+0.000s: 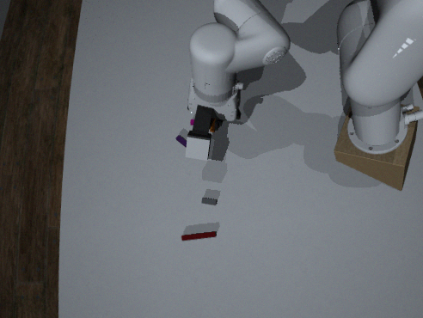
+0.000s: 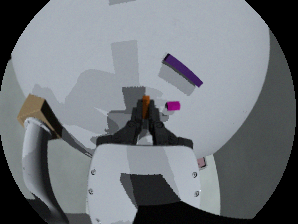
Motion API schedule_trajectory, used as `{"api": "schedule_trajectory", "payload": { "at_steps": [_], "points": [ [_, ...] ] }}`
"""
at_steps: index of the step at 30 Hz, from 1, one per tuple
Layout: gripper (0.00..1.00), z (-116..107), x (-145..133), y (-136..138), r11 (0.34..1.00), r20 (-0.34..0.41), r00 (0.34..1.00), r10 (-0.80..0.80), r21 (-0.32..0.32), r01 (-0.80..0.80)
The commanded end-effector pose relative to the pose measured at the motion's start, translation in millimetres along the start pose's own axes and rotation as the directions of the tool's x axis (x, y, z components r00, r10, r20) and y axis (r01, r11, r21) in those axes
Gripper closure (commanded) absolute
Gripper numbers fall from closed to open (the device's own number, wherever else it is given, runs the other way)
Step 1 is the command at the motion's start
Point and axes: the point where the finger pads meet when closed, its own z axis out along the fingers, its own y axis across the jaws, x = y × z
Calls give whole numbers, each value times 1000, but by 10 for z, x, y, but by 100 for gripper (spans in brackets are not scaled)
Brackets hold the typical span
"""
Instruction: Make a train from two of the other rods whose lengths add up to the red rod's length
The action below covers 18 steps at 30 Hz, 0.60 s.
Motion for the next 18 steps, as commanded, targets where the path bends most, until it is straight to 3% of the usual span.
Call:
{"api": "schedule_trajectory", "payload": {
  "at_steps": [1, 11, 18],
  "points": [
    [88, -5, 1, 11, 1000, -1, 1000, 0, -2, 0],
    [76, -5, 1, 11, 1000, -1, 1000, 0, -2, 0],
    [76, -5, 1, 11, 1000, -1, 1000, 0, -2, 0]
  ]
}}
